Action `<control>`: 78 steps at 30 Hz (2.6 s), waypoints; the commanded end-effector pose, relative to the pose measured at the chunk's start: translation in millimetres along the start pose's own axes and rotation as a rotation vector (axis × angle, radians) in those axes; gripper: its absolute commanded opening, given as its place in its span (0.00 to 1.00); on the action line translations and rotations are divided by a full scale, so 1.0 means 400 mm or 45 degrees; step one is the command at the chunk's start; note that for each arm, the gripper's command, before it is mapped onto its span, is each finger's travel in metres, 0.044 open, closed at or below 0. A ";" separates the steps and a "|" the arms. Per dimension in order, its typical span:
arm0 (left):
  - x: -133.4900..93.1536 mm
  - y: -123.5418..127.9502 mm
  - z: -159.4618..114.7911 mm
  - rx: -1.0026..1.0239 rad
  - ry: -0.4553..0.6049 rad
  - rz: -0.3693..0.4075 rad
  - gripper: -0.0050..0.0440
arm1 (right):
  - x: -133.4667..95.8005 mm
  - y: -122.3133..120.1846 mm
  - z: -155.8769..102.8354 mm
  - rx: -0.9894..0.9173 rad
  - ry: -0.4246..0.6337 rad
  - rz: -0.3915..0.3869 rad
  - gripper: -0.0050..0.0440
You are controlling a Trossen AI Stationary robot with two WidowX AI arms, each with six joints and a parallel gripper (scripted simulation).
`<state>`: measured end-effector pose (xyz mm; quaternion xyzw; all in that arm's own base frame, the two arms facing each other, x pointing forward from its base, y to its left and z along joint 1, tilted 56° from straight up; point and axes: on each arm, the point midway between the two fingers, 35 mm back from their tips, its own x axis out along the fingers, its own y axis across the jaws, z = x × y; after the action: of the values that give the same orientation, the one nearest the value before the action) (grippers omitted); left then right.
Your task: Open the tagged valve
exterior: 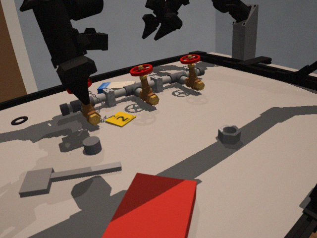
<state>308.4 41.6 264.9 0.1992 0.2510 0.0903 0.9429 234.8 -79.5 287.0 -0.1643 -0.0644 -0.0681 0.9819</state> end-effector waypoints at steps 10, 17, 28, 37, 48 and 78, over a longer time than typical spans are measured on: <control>0.000 0.000 0.000 -0.853 -0.003 0.000 0.10 | 0.000 0.000 0.000 0.000 0.000 0.000 0.92; 0.000 0.000 0.000 -0.825 -0.001 -0.001 0.20 | 0.000 0.000 0.000 0.000 0.000 0.000 0.92; 0.000 0.000 0.000 -0.825 -0.001 -0.001 0.74 | 0.000 0.000 0.000 0.000 0.000 0.000 0.92; 0.000 0.000 0.000 -0.745 -0.001 -0.001 0.92 | 0.000 0.000 0.000 0.000 0.000 0.000 0.92; 0.000 0.000 0.000 0.104 0.001 0.001 0.92 | 0.000 0.000 0.000 0.000 0.000 0.000 0.92; 0.000 0.000 0.001 1.115 -0.001 0.000 0.43 | 0.000 0.000 0.000 0.000 0.000 0.000 0.92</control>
<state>308.6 41.7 265.1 0.5815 0.2652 -0.0247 0.7687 234.8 -79.5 287.0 -0.1644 -0.0644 -0.0681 0.9819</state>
